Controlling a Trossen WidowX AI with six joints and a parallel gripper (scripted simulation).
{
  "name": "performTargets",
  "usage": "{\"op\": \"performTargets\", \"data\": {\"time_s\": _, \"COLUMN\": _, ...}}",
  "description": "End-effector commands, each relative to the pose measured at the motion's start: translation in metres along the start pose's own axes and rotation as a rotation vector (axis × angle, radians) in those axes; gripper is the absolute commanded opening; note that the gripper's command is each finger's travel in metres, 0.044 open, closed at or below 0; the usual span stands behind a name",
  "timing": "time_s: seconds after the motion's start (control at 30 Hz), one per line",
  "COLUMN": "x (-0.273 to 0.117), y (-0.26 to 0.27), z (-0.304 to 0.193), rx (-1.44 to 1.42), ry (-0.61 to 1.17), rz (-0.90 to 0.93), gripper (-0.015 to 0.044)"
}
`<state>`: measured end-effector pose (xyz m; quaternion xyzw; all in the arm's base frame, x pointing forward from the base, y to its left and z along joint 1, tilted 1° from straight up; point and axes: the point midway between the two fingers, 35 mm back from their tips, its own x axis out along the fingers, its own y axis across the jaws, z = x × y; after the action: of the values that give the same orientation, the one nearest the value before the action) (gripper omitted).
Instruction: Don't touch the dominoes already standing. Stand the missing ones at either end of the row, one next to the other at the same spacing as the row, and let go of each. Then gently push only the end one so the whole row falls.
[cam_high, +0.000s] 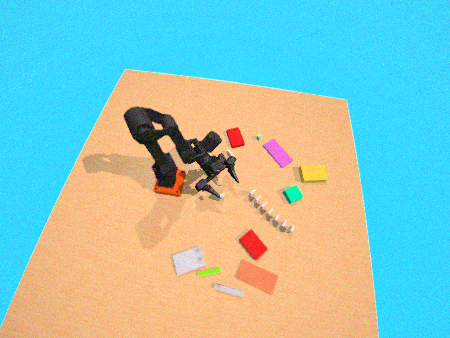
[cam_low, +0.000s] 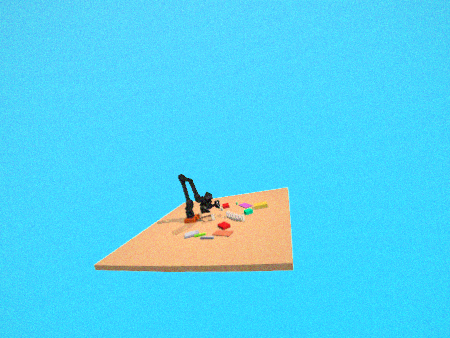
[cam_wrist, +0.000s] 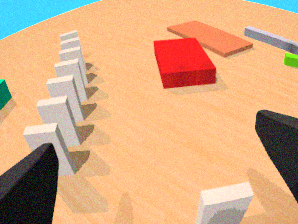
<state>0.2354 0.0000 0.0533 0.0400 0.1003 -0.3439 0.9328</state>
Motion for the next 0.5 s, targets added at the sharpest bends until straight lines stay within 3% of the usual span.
{"op": "performTargets", "data": {"time_s": 0.0, "x": 0.014, "y": 0.042, "z": 0.003, "rx": -0.011, "ry": 0.162, "rz": 0.067, "gripper": 0.0440}}
{"op": "performTargets", "data": {"time_s": 0.23, "x": 0.044, "y": 0.038, "z": 0.004, "rx": -0.129, "ry": 0.622, "rz": 0.030, "gripper": 0.0440}}
{"op": "performTargets", "data": {"time_s": 0.47, "x": 0.038, "y": -0.001, "z": 0.034, "rx": -0.045, "ry": 1.067, "rz": -0.010, "gripper": 0.0440}}
